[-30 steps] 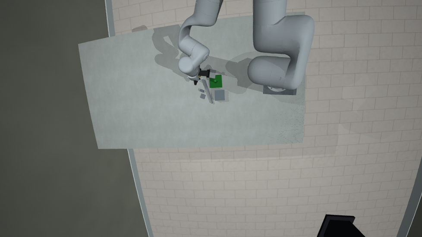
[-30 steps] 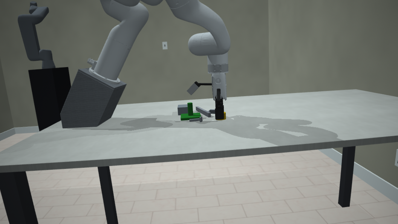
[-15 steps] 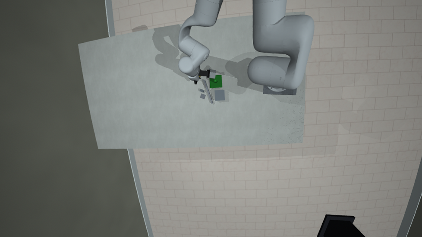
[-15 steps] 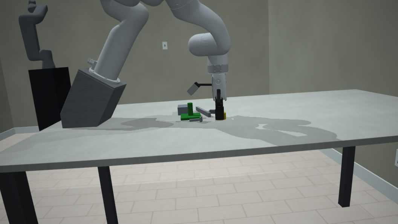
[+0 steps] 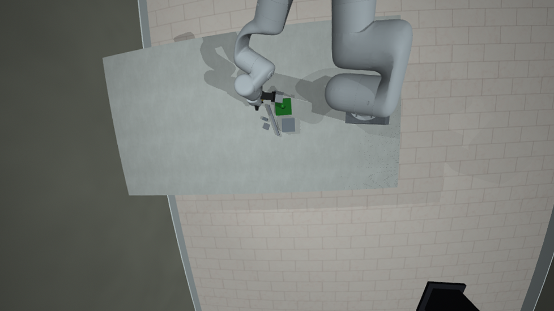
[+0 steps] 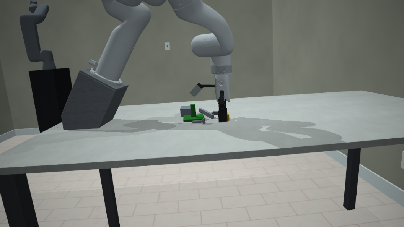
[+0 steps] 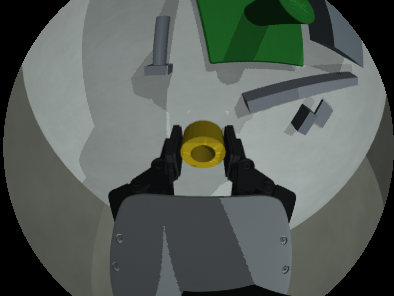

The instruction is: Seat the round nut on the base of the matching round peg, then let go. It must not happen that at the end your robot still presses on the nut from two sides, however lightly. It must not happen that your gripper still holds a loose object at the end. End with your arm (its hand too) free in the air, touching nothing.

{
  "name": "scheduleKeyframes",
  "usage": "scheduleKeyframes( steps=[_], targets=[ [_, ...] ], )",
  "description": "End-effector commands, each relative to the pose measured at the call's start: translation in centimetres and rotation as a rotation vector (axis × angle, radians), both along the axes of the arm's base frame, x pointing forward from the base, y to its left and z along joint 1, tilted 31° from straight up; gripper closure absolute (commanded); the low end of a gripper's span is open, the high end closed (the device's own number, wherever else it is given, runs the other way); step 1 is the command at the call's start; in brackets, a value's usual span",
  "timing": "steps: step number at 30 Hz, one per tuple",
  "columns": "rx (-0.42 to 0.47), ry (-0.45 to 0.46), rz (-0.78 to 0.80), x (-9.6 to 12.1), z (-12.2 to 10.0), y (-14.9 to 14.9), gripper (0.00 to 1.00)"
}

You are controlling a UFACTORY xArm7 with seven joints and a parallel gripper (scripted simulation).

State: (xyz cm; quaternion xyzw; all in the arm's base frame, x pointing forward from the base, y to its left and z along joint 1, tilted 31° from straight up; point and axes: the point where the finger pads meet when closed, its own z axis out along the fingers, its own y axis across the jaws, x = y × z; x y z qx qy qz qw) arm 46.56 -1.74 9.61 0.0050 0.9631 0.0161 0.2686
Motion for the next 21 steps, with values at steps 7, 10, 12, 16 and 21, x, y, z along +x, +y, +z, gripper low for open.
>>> scheduleKeyframes(
  steps=[7,10,12,16,21],
  targets=[
    [0.003,-0.003,-0.001,-0.4,1.1,0.0,1.0],
    [0.004,-0.004,-0.001,-0.8,1.9,0.0,1.0],
    [0.005,-0.004,-0.002,-1.1,2.4,-0.1,1.0],
    [0.005,-0.004,-0.002,-1.4,3.0,-0.1,1.0],
    [0.005,-0.004,-0.001,-2.0,3.9,-0.1,1.0]
  ],
)
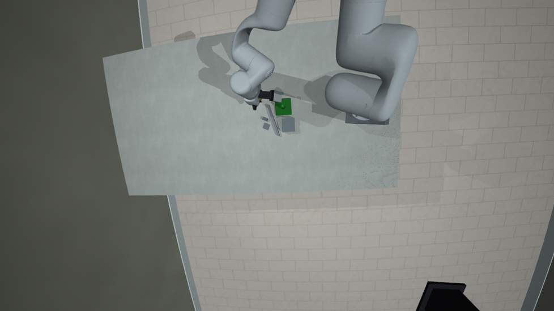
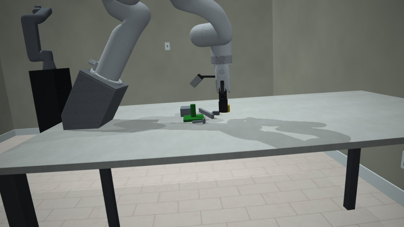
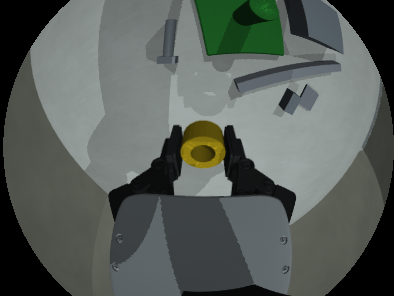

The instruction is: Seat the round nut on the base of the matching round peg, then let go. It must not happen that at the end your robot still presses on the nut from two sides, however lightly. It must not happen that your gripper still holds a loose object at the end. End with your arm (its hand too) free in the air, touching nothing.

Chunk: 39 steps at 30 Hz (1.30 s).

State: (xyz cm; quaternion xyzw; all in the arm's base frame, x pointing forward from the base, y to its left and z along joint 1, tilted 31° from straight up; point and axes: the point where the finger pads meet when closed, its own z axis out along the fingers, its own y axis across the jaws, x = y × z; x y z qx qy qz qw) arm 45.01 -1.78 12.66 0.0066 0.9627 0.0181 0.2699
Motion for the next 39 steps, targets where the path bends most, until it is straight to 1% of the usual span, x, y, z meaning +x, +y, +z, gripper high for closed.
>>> scheduleKeyframes(
  steps=[1,12,16,21,22,24,27,29,31,33,35,39],
  targets=[
    [0.0,-0.001,0.001,-0.6,1.0,0.0,1.0],
    [0.0,-0.002,0.001,-0.7,1.2,0.0,1.0],
    [0.0,-0.001,0.001,-1.7,3.3,-0.1,1.0],
    [-0.001,-0.001,0.001,-1.9,3.2,-0.1,1.0],
    [-0.002,0.0,0.0,-2.3,2.9,0.0,1.0],
    [-0.006,0.001,-0.002,-3.9,1.9,0.4,1.0],
    [-0.008,0.002,-0.003,-7.5,-0.4,1.6,1.0],
    [-0.008,0.002,-0.003,-7.5,-0.4,1.6,1.0],
    [-0.006,0.001,-0.002,-9.9,-1.7,2.7,1.0],
    [-0.002,0.0,0.0,-11.6,-2.5,3.5,1.0],
    [0.0,-0.001,0.001,-12.1,-2.8,3.8,1.0],
    [0.0,-0.001,0.001,-12.2,-2.8,3.8,1.0]
  ],
)
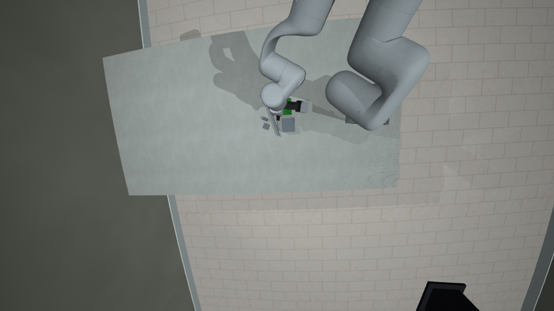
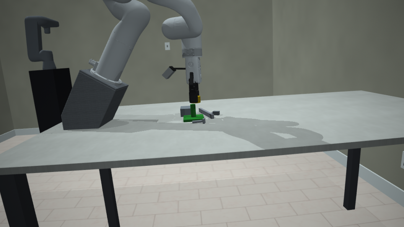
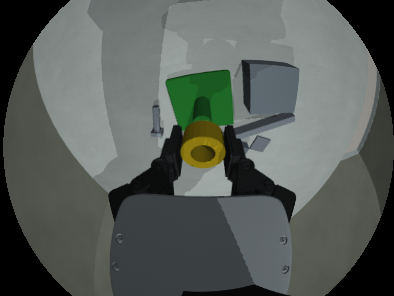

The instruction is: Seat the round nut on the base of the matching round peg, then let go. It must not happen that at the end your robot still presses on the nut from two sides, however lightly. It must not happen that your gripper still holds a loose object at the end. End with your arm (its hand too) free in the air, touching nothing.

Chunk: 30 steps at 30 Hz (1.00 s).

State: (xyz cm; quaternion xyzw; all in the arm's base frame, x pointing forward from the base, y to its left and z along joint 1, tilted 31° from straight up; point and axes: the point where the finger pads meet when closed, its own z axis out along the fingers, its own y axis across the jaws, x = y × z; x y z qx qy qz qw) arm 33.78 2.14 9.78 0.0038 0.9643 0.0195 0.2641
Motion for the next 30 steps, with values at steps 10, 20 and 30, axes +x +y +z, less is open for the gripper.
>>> scheduleKeyframes(
  steps=[10,20,30],
  targets=[
    [-0.001,-0.013,-0.005,-0.94,0.06,-0.09,1.0],
    [-0.002,-0.013,-0.005,-0.84,-0.61,-0.11,1.0],
    [-0.002,-0.013,-0.005,-0.83,-0.75,-0.12,1.0]
  ],
)
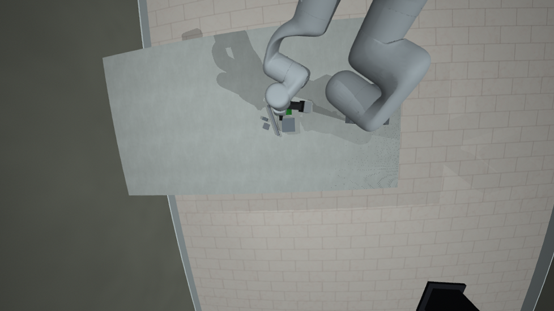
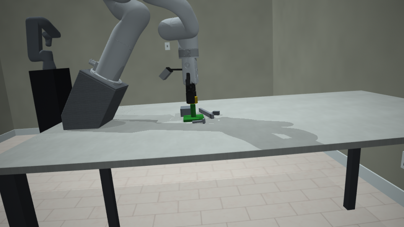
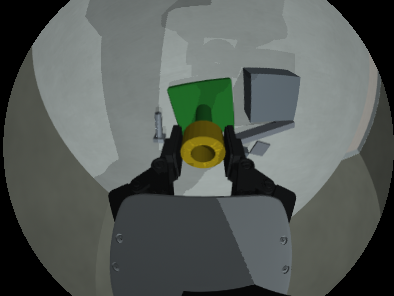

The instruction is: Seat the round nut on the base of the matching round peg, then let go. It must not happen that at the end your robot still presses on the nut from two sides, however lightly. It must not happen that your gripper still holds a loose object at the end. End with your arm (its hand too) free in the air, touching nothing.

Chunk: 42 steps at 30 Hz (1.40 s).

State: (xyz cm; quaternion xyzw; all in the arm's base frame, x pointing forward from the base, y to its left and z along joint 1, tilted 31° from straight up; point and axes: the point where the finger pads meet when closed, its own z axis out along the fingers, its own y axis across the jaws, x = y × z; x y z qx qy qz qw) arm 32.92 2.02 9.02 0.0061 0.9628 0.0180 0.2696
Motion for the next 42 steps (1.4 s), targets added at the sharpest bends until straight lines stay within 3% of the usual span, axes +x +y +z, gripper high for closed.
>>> scheduleKeyframes(
  steps=[1,42],
  targets=[
    [0.0,-0.001,0.0,0.03,0.02,0.01,1.0],
    [-0.001,-0.001,0.0,0.43,-0.67,0.0,1.0]
  ],
)
